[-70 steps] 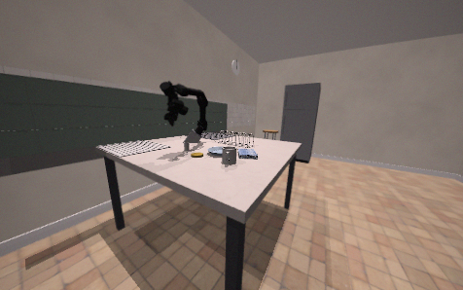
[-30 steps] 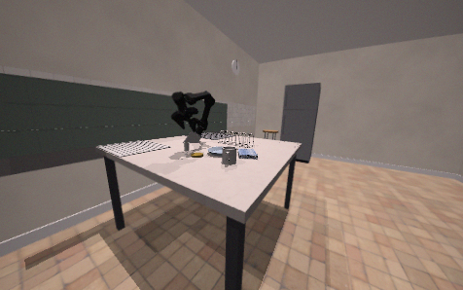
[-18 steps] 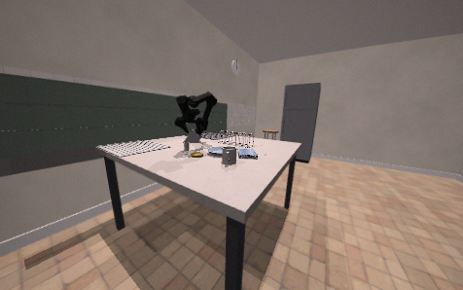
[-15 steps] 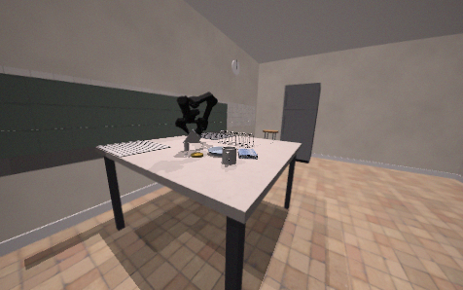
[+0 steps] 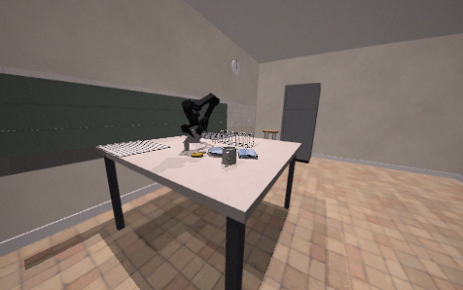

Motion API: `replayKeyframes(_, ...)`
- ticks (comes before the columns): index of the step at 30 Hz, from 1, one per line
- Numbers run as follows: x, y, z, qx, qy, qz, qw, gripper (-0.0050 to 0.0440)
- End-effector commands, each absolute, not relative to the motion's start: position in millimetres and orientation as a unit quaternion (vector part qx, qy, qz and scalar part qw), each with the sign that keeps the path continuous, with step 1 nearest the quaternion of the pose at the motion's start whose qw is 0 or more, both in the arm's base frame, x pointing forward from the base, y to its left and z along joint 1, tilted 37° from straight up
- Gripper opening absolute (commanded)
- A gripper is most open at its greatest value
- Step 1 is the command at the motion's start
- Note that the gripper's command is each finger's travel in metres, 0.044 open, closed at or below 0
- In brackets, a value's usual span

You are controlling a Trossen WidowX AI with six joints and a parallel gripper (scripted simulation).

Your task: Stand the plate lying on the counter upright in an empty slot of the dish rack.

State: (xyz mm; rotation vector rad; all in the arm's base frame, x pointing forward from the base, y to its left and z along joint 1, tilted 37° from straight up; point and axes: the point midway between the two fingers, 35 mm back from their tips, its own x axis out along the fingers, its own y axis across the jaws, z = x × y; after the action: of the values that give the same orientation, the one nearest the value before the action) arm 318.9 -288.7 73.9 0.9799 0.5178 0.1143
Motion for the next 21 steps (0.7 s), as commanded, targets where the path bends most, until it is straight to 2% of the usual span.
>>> replayKeyframes(1,317.3,-278.5,76.9,0.506,0.234,0.041,0.829,0.044)
replayKeyframes(21,307.5,-219.6,78.7,0.724,0.239,0.022,0.647,0.044)
